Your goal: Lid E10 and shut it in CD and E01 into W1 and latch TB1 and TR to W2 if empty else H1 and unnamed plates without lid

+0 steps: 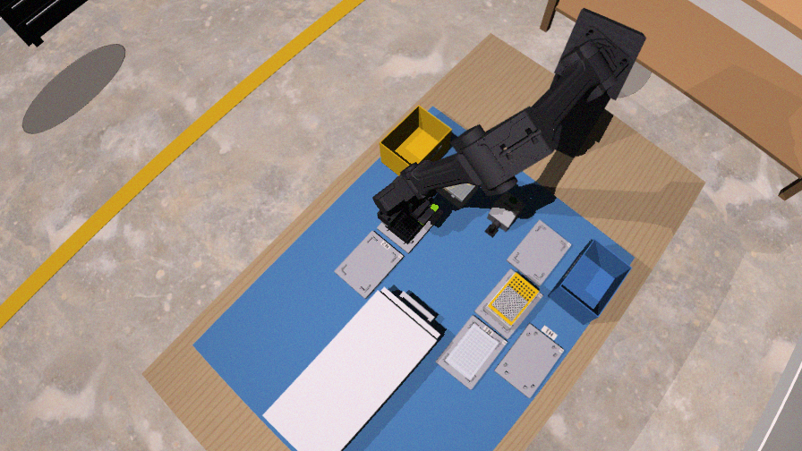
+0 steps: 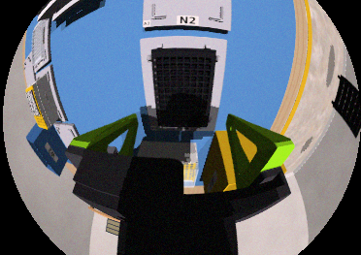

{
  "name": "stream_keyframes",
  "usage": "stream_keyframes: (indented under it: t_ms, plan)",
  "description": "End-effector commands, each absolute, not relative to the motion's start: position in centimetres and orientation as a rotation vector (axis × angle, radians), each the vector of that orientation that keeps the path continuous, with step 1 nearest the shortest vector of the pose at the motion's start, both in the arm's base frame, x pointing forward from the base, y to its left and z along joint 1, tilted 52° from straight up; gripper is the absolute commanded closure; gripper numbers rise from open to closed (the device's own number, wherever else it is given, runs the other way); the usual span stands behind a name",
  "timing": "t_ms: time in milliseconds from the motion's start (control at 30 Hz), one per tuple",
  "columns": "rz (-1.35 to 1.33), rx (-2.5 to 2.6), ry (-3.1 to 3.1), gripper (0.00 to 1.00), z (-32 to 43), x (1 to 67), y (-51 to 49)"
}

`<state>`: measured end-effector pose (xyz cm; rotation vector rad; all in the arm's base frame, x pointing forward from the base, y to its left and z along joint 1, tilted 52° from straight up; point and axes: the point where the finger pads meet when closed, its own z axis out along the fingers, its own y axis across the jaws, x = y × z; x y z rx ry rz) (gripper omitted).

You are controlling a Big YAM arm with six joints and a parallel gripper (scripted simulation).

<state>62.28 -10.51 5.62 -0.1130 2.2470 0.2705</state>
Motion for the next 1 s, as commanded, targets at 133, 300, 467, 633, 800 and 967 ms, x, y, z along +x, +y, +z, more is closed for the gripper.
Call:
stream_keyframes:
  t_ms: [133, 300, 467, 633, 800, 967]
  plan:
    - [0.273, -0.109, 2.234, 0.00, 5.2, 63.3, -10.0]
    - [0.268, -0.099, 2.235, 0.00, 4.9, 63.6, -10.5]
    - [0.270, -0.102, 2.235, 0.00, 4.4, 64.1, -10.1]
    - [0.273, -0.109, 2.235, 0.00, 4.0, 64.7, -9.6]
    - [0.261, -0.093, 2.228, 0.00, 4.3, 64.9, -10.5]
    - [0.273, -0.109, 2.235, 0.00, 3.4, 65.5, -9.3]
